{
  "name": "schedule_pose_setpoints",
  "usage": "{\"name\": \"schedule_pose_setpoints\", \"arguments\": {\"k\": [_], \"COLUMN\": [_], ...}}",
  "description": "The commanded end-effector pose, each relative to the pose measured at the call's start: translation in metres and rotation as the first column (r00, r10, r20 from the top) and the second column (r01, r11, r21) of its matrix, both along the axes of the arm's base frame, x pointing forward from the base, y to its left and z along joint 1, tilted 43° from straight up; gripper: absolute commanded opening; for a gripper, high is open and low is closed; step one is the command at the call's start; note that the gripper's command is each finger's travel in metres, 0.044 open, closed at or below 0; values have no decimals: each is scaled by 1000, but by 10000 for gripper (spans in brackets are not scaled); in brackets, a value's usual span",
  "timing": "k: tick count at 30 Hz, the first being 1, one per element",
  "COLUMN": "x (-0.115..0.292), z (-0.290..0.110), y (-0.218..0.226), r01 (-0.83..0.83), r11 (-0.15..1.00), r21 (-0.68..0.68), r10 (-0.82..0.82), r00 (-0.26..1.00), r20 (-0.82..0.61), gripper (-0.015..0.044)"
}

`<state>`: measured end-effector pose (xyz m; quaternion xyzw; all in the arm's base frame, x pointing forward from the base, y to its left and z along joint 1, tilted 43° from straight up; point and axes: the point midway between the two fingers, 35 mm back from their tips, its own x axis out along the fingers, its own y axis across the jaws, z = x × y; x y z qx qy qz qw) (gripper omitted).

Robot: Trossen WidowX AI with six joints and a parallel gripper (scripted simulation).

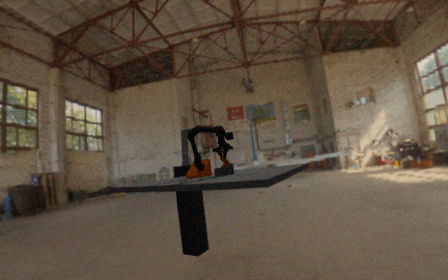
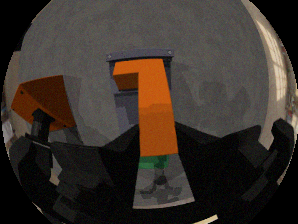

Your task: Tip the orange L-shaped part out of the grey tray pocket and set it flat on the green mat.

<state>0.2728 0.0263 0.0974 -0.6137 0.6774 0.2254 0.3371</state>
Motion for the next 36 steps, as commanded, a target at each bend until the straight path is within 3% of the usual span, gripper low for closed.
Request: {"name": "schedule_pose_setpoints", "arguments": {"k": [1, 17, 36], "x": [1, 0, -19], "z": [5, 17, 68], "y": [6, 13, -48], "r01": [3, 3, 3], "r11": [1000, 1000, 1000], "r21": [5, 5, 2], "r10": [-3, -3, -3], "r00": [1000, 1000, 1000], "r20": [6, 5, 4], "gripper": [0, 0, 0]}}
